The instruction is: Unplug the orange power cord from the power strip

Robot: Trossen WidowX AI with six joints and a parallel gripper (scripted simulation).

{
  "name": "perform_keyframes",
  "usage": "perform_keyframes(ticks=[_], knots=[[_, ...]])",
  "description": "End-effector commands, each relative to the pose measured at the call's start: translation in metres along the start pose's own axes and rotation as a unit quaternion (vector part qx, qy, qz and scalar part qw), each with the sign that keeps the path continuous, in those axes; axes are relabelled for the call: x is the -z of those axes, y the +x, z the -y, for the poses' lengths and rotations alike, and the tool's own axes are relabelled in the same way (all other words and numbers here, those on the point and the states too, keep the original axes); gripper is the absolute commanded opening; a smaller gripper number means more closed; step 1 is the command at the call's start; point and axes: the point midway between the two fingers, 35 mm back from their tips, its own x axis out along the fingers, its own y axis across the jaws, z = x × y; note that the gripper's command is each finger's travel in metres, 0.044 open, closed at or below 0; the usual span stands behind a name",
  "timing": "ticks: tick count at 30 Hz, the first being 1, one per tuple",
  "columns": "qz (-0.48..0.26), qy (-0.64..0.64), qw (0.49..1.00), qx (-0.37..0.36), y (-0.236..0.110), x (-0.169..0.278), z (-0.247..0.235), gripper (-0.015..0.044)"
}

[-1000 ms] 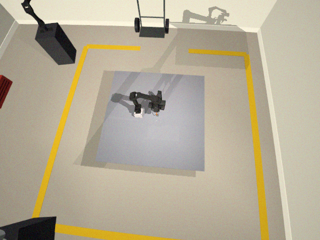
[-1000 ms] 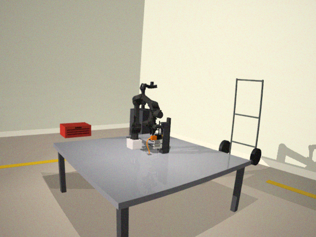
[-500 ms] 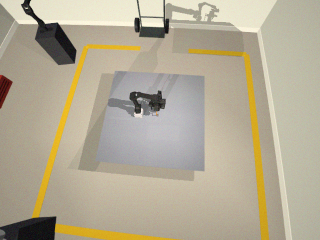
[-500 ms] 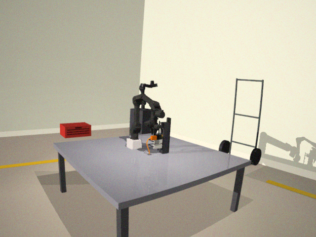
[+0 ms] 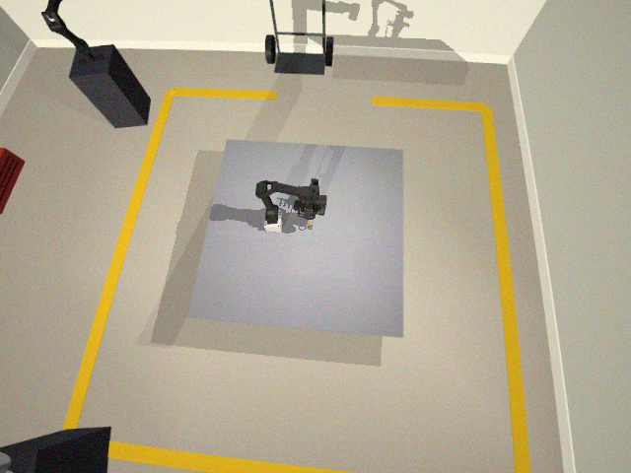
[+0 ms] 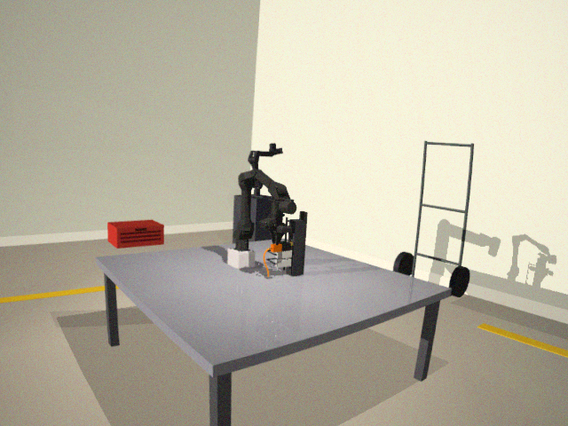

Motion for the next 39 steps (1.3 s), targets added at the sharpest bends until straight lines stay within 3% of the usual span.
perform_keyframes(ticks=[1,7,39], knots=[[0.000,0.000,1.000,0.000,0.000,0.000,0.000,0.0055],[0.000,0.000,1.000,0.000,0.000,0.000,0.000,0.0000],[0.002,0.001,1.000,0.000,-0.001,-0.020,-0.002,0.0000]])
